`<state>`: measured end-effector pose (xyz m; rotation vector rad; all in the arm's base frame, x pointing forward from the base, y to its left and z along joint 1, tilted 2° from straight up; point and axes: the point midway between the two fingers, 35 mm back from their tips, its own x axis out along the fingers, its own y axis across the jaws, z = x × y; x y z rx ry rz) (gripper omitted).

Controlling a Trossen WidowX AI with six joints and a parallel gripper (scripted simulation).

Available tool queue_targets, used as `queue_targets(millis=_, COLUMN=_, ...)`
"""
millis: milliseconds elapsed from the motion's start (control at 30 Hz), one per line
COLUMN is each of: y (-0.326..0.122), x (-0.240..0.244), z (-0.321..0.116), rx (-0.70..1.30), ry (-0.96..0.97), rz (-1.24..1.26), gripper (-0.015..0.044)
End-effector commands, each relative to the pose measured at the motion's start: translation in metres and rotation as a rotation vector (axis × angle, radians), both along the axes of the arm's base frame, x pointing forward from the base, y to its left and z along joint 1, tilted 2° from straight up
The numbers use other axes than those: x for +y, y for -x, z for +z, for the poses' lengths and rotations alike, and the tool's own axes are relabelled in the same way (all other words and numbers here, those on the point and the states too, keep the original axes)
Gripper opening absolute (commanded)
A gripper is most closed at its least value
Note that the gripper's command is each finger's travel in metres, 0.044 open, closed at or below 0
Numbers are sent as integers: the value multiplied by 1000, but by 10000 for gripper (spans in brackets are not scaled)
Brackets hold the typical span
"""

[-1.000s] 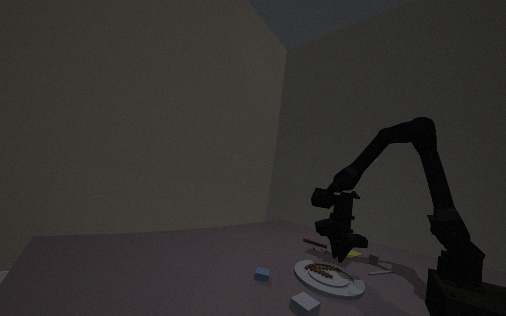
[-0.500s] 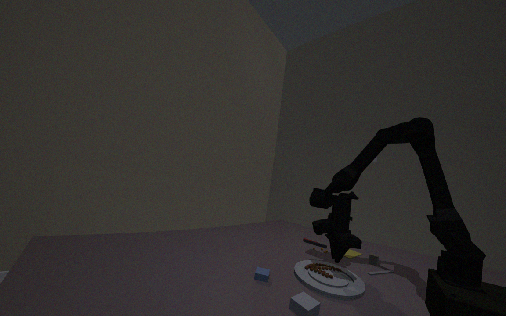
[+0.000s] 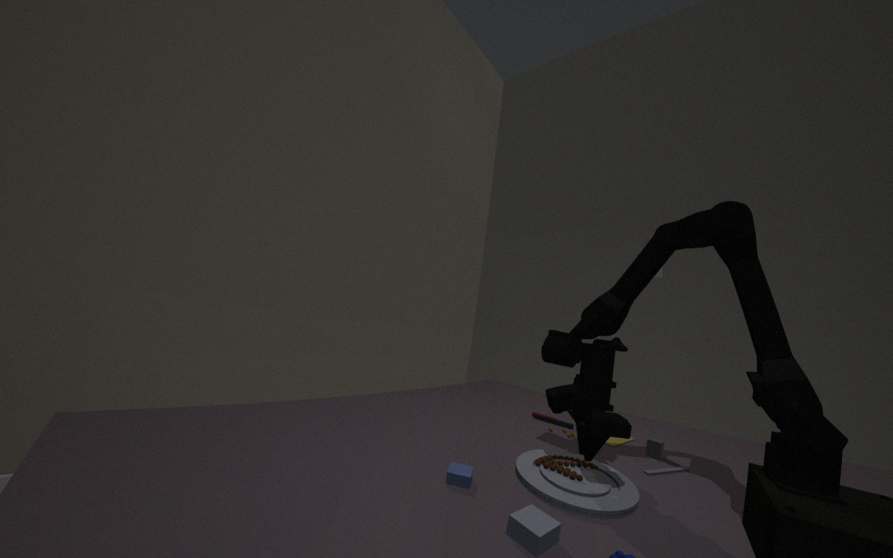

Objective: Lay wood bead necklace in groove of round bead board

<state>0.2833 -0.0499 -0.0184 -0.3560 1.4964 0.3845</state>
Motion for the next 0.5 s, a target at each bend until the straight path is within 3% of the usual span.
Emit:
queue_targets(millis=0, y=2, x=1, z=-7, rx=6, ry=-4, rz=-7, gripper=120)
queue_targets(millis=300, y=3, x=2, z=-16, rx=9, ry=-5, rz=-9, gripper=120)
queue_targets(millis=467, y=2, x=1, z=-14, rx=8, ry=-2, rz=-3, gripper=0)
